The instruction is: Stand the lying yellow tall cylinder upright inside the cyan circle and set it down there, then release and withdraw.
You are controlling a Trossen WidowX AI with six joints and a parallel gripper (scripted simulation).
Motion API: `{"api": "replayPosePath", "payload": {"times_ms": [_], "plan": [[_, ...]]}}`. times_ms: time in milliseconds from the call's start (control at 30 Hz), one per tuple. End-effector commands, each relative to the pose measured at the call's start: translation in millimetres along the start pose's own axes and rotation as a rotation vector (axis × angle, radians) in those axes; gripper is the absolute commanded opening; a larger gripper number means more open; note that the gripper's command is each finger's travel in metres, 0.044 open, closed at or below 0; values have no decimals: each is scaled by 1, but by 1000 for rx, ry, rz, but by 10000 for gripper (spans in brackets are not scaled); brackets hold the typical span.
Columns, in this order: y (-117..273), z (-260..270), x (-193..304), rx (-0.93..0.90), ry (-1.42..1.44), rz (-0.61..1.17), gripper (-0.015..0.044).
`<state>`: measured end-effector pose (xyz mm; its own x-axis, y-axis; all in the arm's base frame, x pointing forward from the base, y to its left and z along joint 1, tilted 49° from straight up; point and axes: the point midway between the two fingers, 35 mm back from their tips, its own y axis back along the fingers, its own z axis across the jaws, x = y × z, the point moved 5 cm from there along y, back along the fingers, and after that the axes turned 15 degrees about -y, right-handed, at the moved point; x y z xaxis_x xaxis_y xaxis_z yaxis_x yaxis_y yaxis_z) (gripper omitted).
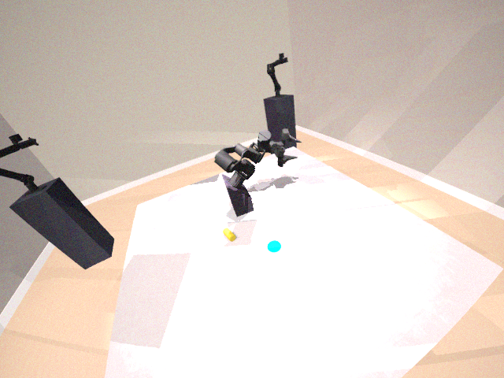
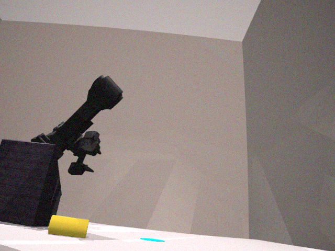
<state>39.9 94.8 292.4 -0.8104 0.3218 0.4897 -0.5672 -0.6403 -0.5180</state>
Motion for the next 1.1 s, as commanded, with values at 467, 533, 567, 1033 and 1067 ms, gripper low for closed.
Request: {"api": "replayPosePath", "payload": {"times_ms": [467, 533, 567, 1033, 1067], "plan": [[-41, -26, 10, 70, 774, -34, 309], [-48, -31, 7, 100, 880, -42, 309], [-51, -34, 5, 116, 932, -46, 309], [-95, -72, -52, 479, 1554, -86, 309], [-97, -75, -58, 514, 1589, -87, 309]]}}
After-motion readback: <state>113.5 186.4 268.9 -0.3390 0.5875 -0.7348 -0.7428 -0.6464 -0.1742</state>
